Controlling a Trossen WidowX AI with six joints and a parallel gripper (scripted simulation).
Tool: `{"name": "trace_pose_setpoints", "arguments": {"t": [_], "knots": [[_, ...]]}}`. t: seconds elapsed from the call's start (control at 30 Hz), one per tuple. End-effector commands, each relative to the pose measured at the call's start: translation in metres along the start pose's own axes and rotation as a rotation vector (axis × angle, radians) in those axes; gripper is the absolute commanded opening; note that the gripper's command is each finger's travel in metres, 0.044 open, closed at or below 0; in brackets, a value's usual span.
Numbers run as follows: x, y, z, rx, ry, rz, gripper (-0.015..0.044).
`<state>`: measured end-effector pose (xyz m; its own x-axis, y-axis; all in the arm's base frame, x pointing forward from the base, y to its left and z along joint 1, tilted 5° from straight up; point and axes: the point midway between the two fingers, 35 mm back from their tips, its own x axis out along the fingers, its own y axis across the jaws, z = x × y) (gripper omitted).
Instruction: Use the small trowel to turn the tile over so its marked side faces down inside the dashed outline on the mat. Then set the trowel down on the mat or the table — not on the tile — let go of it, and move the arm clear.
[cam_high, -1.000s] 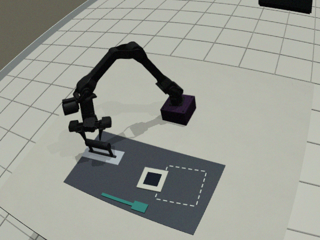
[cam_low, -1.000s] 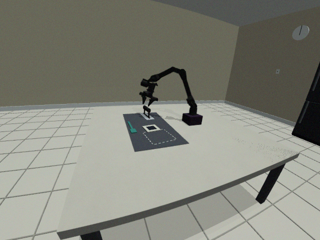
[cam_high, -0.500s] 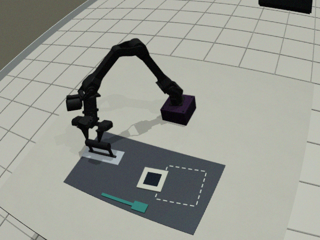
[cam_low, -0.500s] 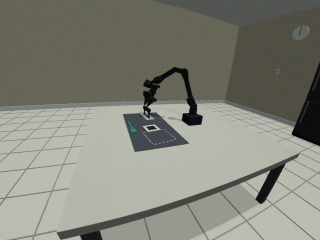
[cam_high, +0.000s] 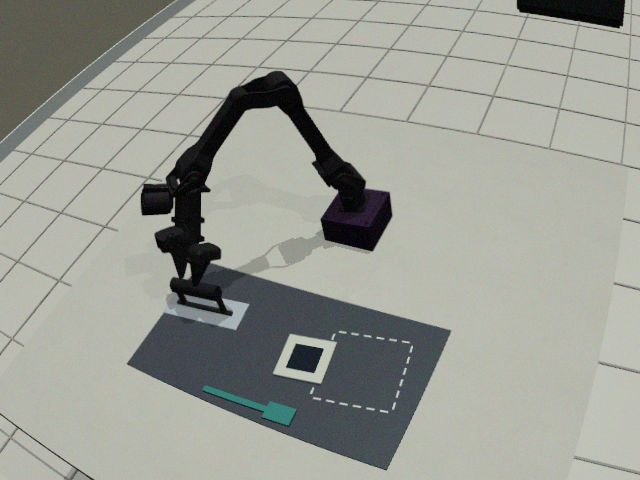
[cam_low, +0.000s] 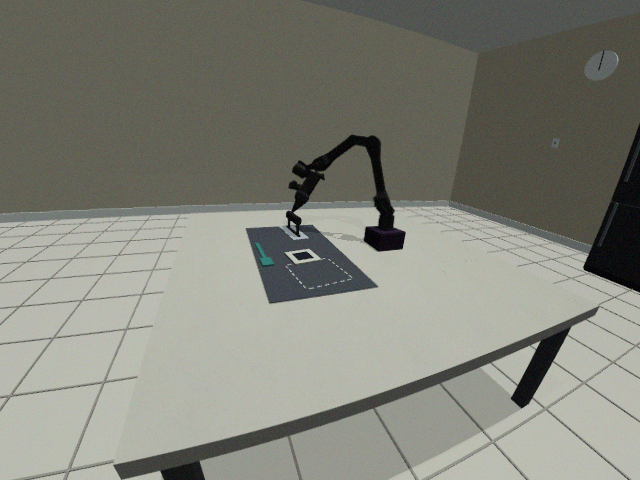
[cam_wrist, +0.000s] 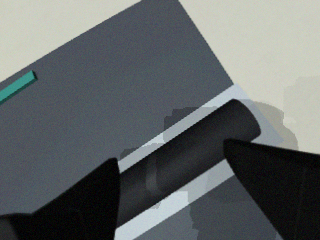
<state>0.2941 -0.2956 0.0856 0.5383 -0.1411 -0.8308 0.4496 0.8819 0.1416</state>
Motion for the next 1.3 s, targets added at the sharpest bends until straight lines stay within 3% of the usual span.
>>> {"name": "trace_pose_setpoints", "arguments": {"t": [0.0,0.97,1.27], "knots": [[0.002,0.001,-0.008,0.146,-0.025,0.023,0.0300],[-0.001,0.007,-0.043,1.064,-0.153,0.259,0.0300],[-0.001,0.008,-0.045,1.105,-0.156,0.275,0.0300]]}}
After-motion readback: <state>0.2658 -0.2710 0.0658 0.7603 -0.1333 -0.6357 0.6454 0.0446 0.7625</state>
